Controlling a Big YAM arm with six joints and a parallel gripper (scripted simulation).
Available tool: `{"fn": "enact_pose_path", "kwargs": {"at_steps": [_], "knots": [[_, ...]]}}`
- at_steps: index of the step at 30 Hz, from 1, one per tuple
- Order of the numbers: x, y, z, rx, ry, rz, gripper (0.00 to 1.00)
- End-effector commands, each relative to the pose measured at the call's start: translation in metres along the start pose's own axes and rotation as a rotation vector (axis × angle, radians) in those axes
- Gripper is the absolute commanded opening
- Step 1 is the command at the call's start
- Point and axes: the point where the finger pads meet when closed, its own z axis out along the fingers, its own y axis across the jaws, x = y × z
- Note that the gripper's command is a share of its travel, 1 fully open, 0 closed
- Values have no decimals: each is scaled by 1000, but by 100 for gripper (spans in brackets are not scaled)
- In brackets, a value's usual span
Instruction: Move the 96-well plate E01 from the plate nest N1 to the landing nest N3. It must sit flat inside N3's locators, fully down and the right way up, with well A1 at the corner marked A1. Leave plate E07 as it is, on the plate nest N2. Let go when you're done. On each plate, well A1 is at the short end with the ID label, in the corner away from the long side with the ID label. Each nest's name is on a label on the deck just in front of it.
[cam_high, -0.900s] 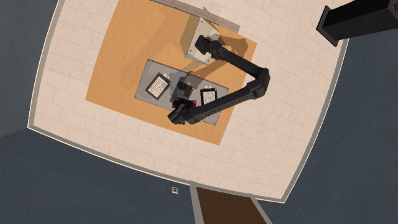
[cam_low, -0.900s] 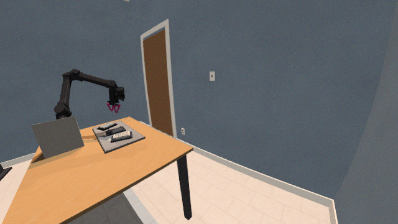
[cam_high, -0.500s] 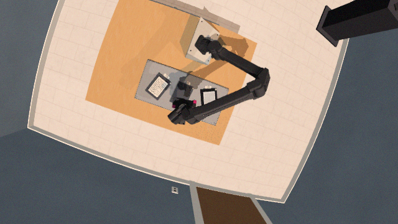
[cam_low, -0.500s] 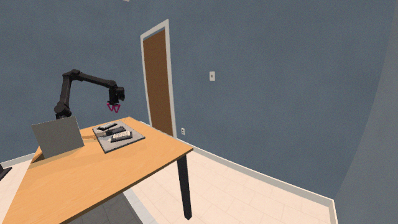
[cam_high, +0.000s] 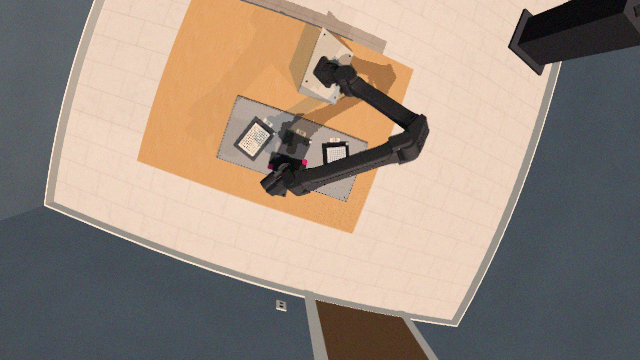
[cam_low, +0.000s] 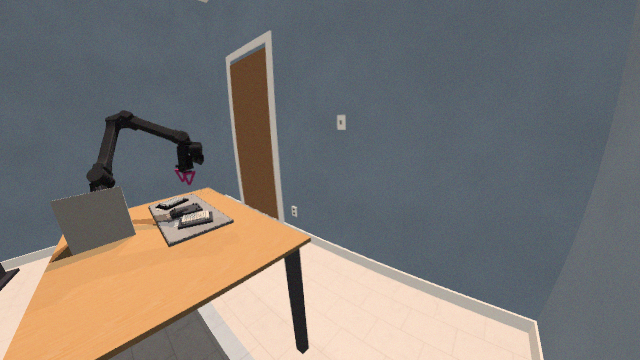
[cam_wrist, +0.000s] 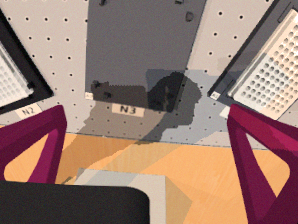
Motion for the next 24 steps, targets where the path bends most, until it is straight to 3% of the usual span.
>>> {"fn": "enact_pose_path", "kwargs": {"at_steps": [1,8,10,12,15,18,24], "knots": [[-6,-26,-11,18,-54,97,100],[-16,-51,-13,34,-81,108,100],[-4,-60,-2,26,-71,182,100],[-12,-71,-4,36,-85,168,100],[-9,-86,1,37,-85,168,100],[2,-98,11,32,-88,269,100],[0,-119,14,40,-98,259,100]]}}
